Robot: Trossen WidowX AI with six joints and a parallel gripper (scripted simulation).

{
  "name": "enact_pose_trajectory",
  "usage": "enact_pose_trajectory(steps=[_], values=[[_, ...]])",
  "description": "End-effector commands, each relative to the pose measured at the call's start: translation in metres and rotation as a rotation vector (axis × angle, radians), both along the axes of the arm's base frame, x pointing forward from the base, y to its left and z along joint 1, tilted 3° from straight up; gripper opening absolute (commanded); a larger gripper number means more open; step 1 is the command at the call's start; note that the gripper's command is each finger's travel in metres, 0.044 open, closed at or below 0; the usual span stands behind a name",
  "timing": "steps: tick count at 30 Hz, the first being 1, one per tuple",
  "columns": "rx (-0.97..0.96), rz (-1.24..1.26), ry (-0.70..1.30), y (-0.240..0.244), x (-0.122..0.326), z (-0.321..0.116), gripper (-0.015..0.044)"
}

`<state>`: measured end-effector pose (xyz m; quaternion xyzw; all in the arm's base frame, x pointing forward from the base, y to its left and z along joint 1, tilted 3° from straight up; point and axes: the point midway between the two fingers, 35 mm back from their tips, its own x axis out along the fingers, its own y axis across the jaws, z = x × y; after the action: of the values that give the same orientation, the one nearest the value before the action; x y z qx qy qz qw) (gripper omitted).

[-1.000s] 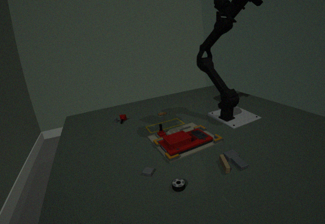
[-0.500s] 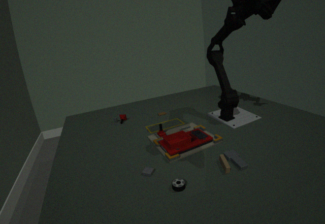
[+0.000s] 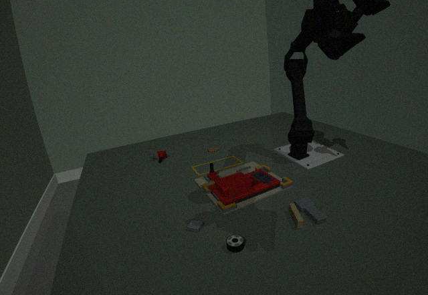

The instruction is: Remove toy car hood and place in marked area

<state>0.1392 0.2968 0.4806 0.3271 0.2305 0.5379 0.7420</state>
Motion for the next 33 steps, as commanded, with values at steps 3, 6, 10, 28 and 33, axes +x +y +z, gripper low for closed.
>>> enact_pose_trajectory(steps=[3, 6, 10, 28, 33], values=[[-0.194, -0.135, 0.025, 0.003, 0.055, -0.046, 0.044], [-0.281, -0.19, 0.044, -0.001, 0.079, -0.068, 0.044], [-0.397, -0.257, 0.077, -0.011, 0.11, -0.098, 0.044], [-0.916, -0.437, 0.364, -0.111, 0.207, -0.235, 0.044], [-1.055, -0.441, 0.492, -0.15, 0.217, -0.272, 0.044]])
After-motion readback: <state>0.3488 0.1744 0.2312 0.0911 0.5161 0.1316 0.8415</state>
